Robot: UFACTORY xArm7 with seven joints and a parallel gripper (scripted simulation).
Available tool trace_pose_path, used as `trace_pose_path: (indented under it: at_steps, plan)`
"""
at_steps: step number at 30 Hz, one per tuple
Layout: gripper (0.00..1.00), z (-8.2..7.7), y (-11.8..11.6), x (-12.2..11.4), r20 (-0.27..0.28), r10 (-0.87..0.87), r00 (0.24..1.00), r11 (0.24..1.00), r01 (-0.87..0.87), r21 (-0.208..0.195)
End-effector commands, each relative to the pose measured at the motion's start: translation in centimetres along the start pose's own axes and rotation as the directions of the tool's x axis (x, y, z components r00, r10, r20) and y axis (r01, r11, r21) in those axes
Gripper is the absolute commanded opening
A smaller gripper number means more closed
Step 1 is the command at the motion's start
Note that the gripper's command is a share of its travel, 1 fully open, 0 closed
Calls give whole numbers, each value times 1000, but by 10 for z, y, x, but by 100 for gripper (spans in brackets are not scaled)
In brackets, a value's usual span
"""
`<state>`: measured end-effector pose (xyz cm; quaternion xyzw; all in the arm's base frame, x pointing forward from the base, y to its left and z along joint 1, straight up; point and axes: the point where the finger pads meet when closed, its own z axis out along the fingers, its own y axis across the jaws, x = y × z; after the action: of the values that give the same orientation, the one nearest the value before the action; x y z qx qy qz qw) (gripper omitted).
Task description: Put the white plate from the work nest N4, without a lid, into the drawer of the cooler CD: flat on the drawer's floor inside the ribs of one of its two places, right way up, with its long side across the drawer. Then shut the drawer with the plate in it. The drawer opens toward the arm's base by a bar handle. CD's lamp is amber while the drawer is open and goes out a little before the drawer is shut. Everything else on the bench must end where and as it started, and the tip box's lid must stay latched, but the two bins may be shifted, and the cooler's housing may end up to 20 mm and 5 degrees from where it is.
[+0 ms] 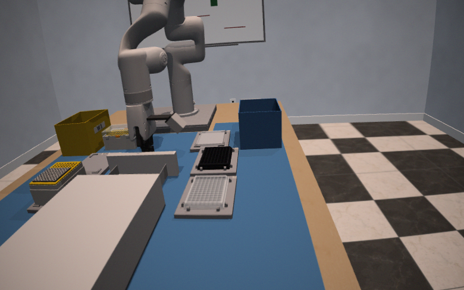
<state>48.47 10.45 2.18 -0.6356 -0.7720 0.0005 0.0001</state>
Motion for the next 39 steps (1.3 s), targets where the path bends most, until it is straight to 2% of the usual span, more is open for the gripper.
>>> trace_pose_path:
  at_steps: [1, 25, 39]
  plan:
    - [0, -2, 5, 0, 0, 0, 1000, 1000, 0, -4]
    - [0, -2, 41, 0, 0, 0, 1000, 1000, 0, -5]
    - [0, -2, 55, 0, 0, 0, 1000, 1000, 0, -5]
